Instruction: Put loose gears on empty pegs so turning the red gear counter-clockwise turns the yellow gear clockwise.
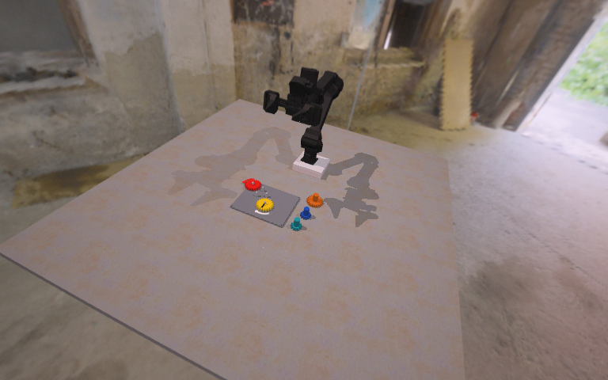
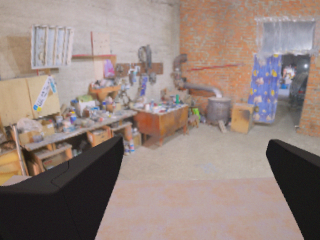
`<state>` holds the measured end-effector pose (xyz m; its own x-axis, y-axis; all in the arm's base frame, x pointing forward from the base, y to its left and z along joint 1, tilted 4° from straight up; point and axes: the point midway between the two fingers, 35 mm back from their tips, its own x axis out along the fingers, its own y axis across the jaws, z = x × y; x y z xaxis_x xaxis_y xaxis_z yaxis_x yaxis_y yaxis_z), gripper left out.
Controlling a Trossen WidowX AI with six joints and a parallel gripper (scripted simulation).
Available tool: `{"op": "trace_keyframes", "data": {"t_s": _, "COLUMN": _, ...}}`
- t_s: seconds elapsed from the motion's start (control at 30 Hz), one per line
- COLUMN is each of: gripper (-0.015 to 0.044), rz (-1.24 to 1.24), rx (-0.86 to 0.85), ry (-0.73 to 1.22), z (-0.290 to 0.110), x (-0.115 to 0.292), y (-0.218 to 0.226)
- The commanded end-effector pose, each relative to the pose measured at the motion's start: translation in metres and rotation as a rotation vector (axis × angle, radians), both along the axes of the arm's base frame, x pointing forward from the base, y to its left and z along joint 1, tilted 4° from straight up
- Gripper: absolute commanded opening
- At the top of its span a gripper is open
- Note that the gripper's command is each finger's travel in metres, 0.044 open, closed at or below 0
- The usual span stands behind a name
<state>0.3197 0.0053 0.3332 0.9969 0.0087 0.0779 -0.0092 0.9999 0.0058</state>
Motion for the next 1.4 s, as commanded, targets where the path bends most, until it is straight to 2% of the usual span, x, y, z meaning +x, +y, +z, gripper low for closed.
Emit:
{"op": "trace_keyframes", "data": {"t_s": 0.0, "gripper": 0.0426, "rz": 0.002, "rx": 0.002, "ry": 0.010, "z": -0.001, "x": 0.002, "y": 0.001}}
{"op": "trace_keyframes", "data": {"t_s": 0.23, "gripper": 0.0440, "rz": 0.065, "rx": 0.082, "ry": 0.420, "z": -0.063, "x": 0.056, "y": 0.030}}
{"op": "trace_keyframes", "data": {"t_s": 0.43, "gripper": 0.0440, "rz": 0.077, "rx": 0.127, "ry": 0.813, "z": -0.130, "x": 0.082, "y": 0.059}}
{"op": "trace_keyframes", "data": {"t_s": 0.63, "gripper": 0.0440, "rz": 0.037, "rx": 0.134, "ry": 1.205, "z": -0.199, "x": 0.082, "y": 0.084}}
{"op": "trace_keyframes", "data": {"t_s": 0.87, "gripper": 0.0440, "rz": -0.072, "rx": 0.095, "ry": 1.638, "z": -0.267, "x": 0.058, "y": 0.107}}
{"op": "trace_keyframes", "data": {"t_s": 1.37, "gripper": 0.0440, "rz": -0.085, "rx": 0.089, "ry": 1.677, "z": -0.287, "x": 0.053, "y": 0.113}}
